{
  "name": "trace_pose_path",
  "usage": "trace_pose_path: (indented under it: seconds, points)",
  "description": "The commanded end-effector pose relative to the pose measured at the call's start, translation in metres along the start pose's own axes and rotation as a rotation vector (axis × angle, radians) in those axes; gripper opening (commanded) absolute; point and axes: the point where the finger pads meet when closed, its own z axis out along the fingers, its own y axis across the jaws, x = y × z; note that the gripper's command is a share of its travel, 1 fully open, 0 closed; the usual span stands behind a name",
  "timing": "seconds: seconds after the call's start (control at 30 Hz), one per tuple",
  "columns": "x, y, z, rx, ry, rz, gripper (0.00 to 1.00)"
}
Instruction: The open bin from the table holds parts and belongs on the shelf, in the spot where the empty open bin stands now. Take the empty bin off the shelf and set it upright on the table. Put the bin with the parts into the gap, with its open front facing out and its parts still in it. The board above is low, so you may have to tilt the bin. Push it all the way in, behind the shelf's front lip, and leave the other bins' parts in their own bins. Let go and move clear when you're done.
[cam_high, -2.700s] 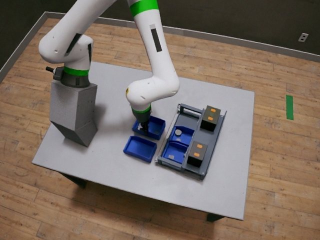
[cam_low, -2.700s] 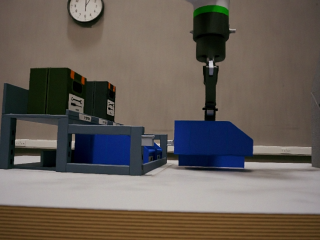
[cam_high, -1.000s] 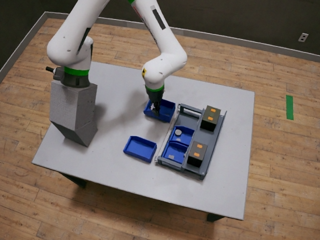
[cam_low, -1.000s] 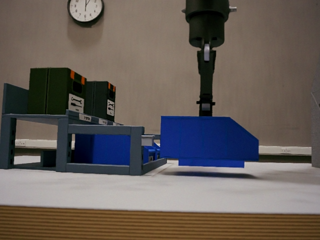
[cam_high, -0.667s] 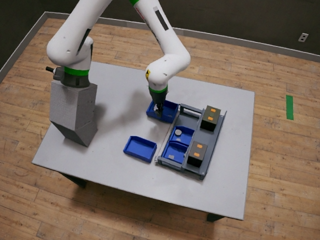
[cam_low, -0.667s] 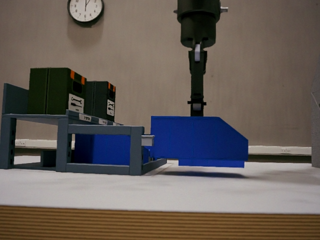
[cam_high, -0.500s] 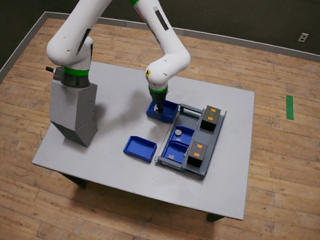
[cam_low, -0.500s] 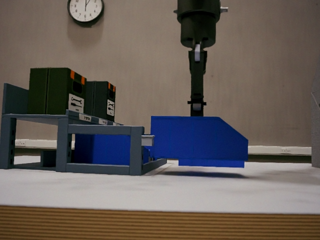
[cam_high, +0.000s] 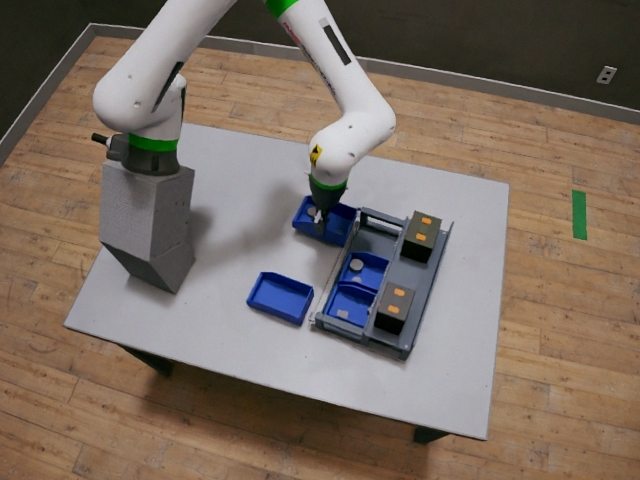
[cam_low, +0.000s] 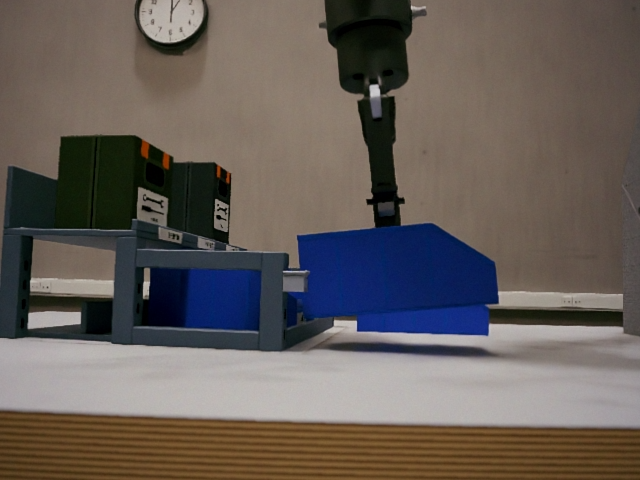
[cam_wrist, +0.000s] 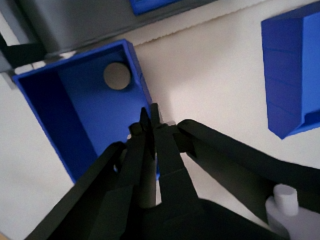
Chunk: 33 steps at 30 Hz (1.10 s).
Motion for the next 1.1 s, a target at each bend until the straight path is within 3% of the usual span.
trace_pose_path:
  seconds: [0.0,0.23,1.07]
  points:
    - [0.0037,-0.0005,-0.0036,0.002,-0.072,0.000,0.10]
    - [0.0053,-0.0005,-0.0055,0.002,-0.110,0.000,0.10]
    - [0.0060,-0.0005,-0.0056,0.002,-0.111,0.000,0.10]
